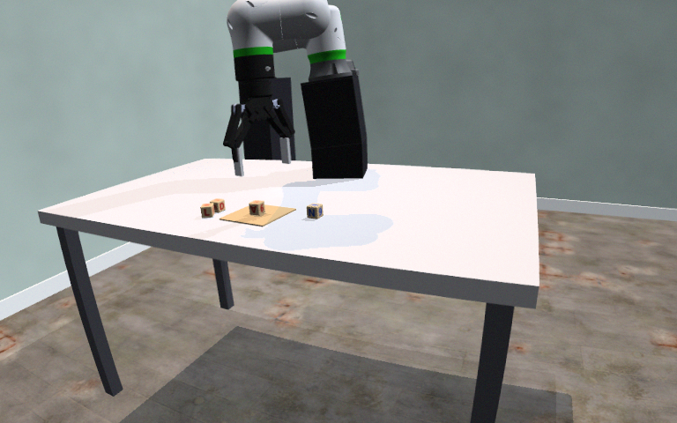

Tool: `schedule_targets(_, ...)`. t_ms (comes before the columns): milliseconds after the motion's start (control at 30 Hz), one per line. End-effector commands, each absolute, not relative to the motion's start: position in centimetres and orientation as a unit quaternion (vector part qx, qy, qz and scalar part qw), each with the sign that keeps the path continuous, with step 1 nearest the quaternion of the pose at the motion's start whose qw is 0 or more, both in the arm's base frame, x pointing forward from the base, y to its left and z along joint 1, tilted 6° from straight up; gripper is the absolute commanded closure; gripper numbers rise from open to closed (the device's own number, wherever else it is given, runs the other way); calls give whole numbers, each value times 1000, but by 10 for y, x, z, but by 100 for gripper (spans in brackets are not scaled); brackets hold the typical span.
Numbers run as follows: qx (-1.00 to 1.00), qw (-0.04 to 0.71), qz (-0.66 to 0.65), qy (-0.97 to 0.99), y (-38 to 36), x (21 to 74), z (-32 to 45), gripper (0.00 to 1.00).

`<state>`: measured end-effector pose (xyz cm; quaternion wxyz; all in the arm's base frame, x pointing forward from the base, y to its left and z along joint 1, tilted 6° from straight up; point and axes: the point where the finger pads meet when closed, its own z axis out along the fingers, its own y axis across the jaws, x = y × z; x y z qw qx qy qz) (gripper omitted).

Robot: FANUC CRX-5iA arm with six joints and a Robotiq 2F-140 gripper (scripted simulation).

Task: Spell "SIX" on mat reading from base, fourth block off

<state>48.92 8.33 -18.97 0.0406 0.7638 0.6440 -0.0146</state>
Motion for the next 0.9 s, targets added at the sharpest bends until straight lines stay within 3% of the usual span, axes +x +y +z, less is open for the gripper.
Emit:
schedule_targets(0, 798, 51, -13, 600, 93, 487, -191, 0)
schedule_targets(867, 955, 52, 5, 291, 153, 469, -200, 0)
